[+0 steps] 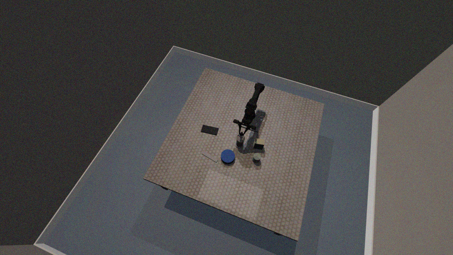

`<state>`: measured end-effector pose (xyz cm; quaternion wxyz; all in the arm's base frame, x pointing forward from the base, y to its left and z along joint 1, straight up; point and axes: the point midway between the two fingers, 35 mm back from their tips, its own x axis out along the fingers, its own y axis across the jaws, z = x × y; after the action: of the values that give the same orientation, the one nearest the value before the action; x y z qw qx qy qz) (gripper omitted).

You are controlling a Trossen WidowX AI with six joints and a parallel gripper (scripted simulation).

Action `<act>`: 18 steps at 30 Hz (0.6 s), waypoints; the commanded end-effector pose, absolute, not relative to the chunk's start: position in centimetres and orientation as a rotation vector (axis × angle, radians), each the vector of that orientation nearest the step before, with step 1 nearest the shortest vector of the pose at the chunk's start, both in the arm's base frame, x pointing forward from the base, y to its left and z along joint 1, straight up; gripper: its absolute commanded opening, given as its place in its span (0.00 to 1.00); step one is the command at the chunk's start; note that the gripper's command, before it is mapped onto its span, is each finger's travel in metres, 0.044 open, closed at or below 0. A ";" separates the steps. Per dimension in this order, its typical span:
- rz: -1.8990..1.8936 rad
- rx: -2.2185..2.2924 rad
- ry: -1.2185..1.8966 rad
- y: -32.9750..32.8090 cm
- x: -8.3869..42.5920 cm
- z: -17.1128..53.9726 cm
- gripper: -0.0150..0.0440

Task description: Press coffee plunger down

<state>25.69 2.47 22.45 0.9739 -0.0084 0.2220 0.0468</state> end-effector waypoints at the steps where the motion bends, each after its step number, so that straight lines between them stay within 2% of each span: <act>1: 0.092 -0.024 0.513 2.4 25.6 19.7 0.45; 18: 0.092 -0.024 0.512 2.5 26.2 17.3 0.45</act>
<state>26.25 2.57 19.85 0.9746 -0.0090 0.2190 0.0472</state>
